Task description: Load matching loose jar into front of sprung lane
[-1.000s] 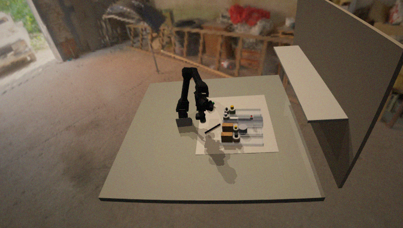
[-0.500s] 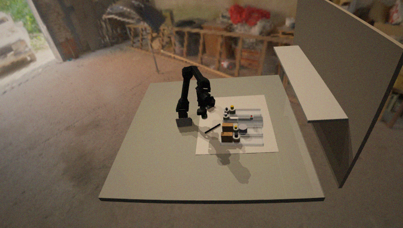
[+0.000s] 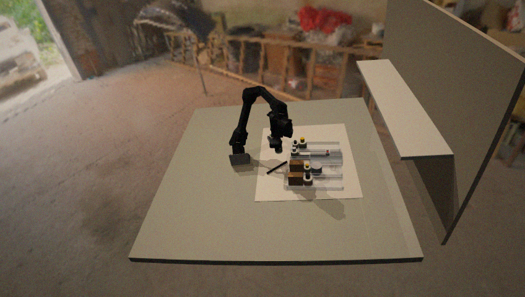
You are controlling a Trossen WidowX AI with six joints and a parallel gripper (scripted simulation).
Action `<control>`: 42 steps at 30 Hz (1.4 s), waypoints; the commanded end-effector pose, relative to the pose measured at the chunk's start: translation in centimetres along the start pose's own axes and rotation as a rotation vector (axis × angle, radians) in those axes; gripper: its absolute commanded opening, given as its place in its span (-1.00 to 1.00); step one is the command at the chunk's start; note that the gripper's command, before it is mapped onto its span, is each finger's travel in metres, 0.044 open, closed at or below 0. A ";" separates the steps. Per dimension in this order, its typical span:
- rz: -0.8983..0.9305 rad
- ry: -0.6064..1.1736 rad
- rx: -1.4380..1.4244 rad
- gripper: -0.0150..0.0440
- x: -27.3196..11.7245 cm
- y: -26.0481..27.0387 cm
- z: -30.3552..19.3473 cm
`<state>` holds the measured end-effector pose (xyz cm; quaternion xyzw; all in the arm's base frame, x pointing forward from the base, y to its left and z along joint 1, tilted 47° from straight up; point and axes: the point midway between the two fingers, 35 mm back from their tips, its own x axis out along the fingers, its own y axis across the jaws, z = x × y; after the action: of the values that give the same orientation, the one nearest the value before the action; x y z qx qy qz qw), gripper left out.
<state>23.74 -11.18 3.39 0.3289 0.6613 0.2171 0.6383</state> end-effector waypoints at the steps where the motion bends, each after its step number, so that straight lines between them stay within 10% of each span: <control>1: 0.008 -0.002 0.006 -0.49 1.0 1.8 1.8; 42: 0.025 0.002 0.015 -0.49 4.8 4.2 4.3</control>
<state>28.44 -5.50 2.64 0.3405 0.6606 0.2200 0.6318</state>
